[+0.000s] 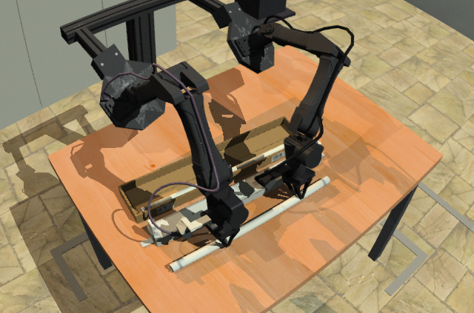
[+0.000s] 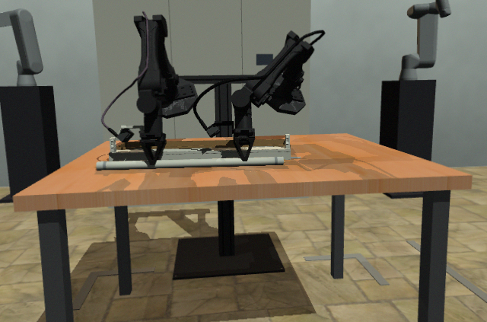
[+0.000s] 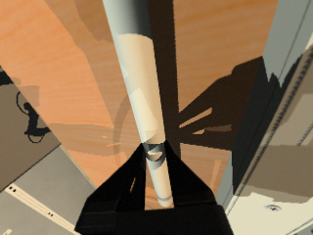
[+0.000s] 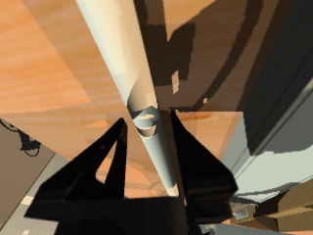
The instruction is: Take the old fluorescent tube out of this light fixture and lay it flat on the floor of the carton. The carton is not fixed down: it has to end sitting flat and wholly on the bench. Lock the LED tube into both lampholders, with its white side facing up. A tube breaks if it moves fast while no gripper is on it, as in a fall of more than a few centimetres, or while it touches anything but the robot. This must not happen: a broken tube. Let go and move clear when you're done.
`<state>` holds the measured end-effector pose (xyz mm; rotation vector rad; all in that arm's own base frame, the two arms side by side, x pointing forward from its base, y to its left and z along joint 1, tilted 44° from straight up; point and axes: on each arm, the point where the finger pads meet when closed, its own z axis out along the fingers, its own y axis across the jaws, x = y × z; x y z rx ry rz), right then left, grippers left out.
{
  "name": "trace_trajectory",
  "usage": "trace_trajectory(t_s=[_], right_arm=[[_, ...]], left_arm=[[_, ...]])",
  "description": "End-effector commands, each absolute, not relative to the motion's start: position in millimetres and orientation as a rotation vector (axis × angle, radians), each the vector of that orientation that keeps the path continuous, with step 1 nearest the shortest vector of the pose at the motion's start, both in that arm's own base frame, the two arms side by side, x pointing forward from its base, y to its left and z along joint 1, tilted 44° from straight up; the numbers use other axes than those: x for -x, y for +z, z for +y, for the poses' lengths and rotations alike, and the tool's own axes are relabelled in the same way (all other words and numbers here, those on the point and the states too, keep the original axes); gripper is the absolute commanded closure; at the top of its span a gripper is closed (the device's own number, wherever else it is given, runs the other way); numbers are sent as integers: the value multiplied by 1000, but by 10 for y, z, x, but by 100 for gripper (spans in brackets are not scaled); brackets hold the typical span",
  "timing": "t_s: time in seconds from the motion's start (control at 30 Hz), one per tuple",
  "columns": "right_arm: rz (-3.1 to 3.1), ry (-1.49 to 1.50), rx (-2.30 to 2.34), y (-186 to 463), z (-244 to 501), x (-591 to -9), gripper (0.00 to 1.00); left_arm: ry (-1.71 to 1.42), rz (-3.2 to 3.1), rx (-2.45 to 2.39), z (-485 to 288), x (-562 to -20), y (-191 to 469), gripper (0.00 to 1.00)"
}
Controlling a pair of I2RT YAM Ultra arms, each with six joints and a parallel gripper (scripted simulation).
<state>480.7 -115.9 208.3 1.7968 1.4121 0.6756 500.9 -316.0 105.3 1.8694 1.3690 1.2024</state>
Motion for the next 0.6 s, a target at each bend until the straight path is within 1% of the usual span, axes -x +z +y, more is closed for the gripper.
trace_trajectory(t_s=[0.0, 0.03, 0.07, 0.1, 0.57], right_arm=[[1401, 674, -1771, 2241, -1153, -4798, 51], [1403, 674, -1780, 2139, -1159, -4777, 51], [1395, 678, -1767, 2180, -1151, -4747, 51], [1404, 669, -1777, 2182, -1150, -4746, 89], [1412, 661, -1792, 2122, -1156, -4776, 89]], left_arm=[[1173, 1330, -1876, -3337, -4912, 1149, 89], [1173, 1330, -1876, -3337, -4912, 1149, 89], [1173, 1330, -1876, -3337, -4912, 1149, 89], [1173, 1330, -1876, -3337, -4912, 1149, 89], [1173, 1330, -1876, -3337, -4912, 1149, 89]])
